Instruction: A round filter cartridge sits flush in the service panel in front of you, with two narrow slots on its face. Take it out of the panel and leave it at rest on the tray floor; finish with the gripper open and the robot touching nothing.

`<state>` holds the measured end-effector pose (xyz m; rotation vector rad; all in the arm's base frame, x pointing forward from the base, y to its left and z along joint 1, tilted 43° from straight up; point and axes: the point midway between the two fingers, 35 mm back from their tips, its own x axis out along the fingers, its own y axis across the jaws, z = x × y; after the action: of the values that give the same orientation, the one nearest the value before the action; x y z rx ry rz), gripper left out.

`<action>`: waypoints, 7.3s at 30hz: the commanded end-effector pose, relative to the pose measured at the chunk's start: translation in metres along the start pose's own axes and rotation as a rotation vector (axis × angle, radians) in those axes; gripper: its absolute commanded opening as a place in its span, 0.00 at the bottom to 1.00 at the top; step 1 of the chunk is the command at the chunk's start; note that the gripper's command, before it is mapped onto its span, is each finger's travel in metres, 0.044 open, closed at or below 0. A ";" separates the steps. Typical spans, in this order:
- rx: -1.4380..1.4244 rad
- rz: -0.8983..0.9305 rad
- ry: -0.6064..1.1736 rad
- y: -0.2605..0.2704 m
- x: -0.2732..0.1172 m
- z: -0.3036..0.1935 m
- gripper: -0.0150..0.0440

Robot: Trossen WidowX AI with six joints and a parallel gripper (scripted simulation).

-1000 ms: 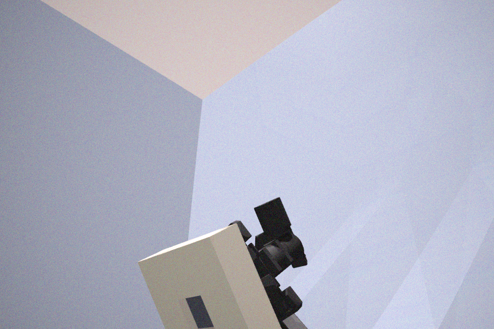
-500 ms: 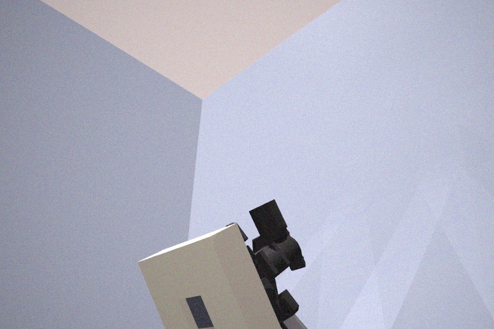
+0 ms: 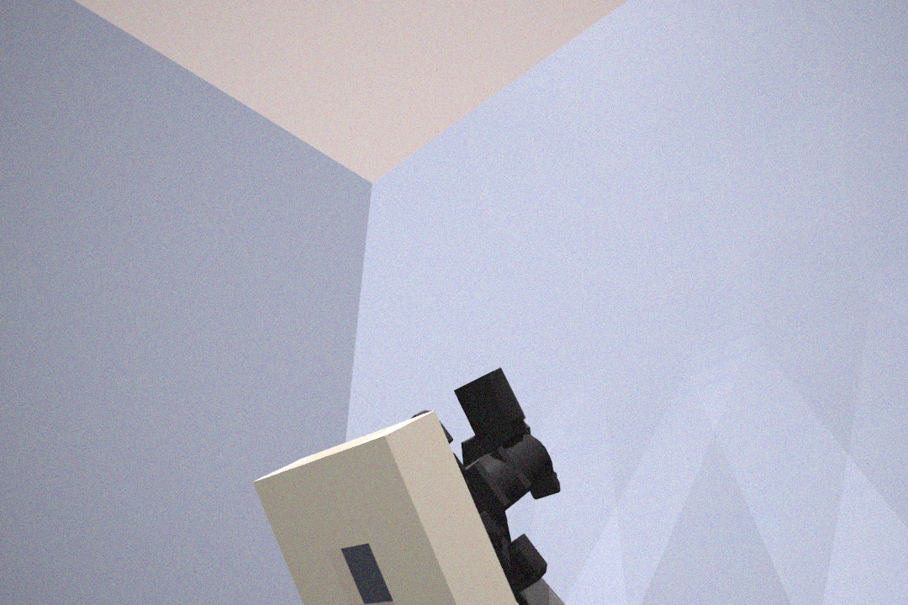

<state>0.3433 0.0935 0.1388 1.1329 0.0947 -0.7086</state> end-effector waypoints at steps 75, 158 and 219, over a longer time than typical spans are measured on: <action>-1.212 0.003 0.002 0.000 0.015 0.000 0.25; -1.445 0.001 0.006 -0.026 -0.057 0.007 0.42; -1.864 -0.410 0.300 -0.079 -0.024 0.026 0.77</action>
<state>0.2703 0.0683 0.1000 -0.6155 1.0270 -0.4758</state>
